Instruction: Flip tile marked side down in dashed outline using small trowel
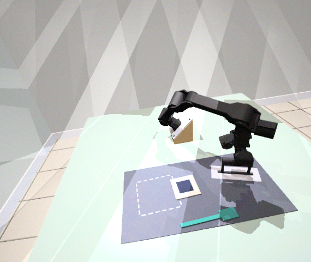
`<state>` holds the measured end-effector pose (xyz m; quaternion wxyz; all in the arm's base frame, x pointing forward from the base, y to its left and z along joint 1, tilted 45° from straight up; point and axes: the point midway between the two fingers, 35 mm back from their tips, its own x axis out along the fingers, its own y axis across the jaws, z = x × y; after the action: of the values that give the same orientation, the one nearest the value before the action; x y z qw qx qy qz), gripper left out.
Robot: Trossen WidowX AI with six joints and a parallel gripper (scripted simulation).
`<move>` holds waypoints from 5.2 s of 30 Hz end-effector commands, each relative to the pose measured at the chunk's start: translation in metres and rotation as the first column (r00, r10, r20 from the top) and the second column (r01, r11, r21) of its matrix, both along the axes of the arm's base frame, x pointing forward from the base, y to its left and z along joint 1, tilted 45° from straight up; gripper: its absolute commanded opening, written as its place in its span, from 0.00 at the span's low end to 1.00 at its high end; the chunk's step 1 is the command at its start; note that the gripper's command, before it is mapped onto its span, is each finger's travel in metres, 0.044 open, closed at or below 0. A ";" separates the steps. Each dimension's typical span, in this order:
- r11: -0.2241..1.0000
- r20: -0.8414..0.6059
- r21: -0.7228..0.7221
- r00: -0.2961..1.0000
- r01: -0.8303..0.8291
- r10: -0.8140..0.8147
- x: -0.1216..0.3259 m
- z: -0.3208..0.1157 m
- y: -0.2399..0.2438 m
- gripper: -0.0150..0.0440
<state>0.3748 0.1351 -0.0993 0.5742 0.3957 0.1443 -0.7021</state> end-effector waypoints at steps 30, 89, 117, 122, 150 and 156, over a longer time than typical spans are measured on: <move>1.000 -0.005 -0.007 1.000 -0.001 0.001 -0.001 -0.009 -0.011 0.47; 0.874 -0.454 0.135 0.755 -0.467 0.473 -0.001 -0.007 -0.009 0.71; 0.579 -0.534 0.343 0.353 -0.740 0.768 -0.003 0.013 0.034 0.76; 0.455 -0.545 0.406 0.190 -0.793 0.817 -0.003 0.008 0.035 0.76; -0.223 -0.535 0.645 -0.641 -0.731 0.551 -0.012 -0.006 0.038 0.76; -0.317 -0.538 0.688 -0.751 -0.653 0.382 -0.013 -0.007 0.034 0.76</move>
<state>0.3637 0.1733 -0.1049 0.7442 -0.3748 0.5529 -0.0031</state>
